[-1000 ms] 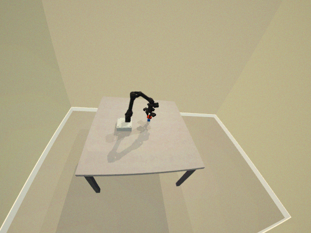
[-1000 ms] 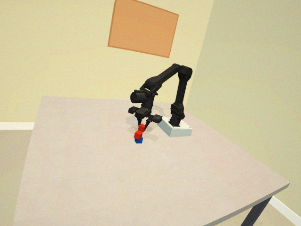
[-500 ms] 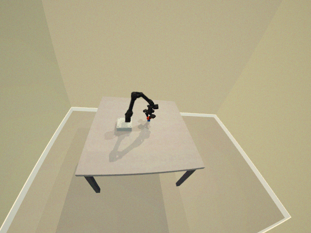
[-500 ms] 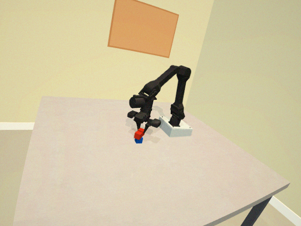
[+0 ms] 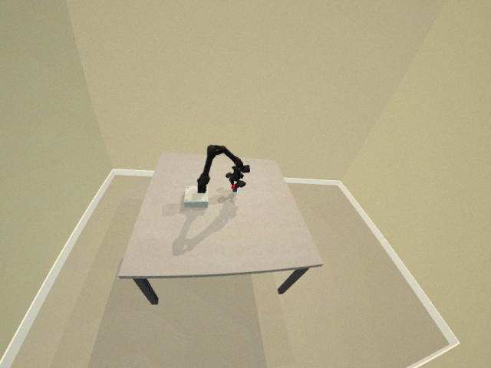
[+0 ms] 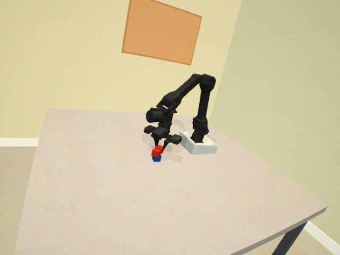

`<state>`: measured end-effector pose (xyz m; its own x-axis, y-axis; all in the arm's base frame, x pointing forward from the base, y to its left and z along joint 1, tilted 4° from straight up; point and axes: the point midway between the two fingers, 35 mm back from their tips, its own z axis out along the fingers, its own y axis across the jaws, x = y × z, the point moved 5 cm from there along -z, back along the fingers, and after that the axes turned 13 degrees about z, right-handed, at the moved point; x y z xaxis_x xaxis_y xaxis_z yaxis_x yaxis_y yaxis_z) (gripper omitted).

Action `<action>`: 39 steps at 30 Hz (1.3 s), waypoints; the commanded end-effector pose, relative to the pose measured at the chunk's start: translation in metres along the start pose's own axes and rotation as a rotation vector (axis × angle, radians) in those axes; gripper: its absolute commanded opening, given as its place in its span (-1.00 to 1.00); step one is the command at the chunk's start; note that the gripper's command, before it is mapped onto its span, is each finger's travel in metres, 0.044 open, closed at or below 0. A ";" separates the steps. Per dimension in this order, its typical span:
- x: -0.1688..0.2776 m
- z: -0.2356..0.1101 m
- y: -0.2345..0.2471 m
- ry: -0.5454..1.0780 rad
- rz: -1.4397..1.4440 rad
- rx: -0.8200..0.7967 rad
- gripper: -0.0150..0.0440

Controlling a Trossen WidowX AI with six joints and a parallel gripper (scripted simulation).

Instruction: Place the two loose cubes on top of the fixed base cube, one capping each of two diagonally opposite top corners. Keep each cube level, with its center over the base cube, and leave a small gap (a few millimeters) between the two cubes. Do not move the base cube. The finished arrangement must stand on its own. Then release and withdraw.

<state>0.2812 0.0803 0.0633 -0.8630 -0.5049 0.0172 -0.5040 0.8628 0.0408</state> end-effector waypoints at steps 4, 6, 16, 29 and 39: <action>0.000 0.000 0.000 -0.002 0.004 -0.004 -0.14; 0.000 0.000 0.000 -0.002 0.004 -0.004 0.04; 0.000 -0.008 0.000 0.000 0.000 0.000 0.20; 0.000 -0.022 0.000 0.000 0.000 0.000 0.20; 0.000 -0.033 0.000 0.000 0.000 0.000 0.20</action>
<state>0.2802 0.0789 0.0889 -0.8645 -0.5017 0.0298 -0.5003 0.8647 0.0440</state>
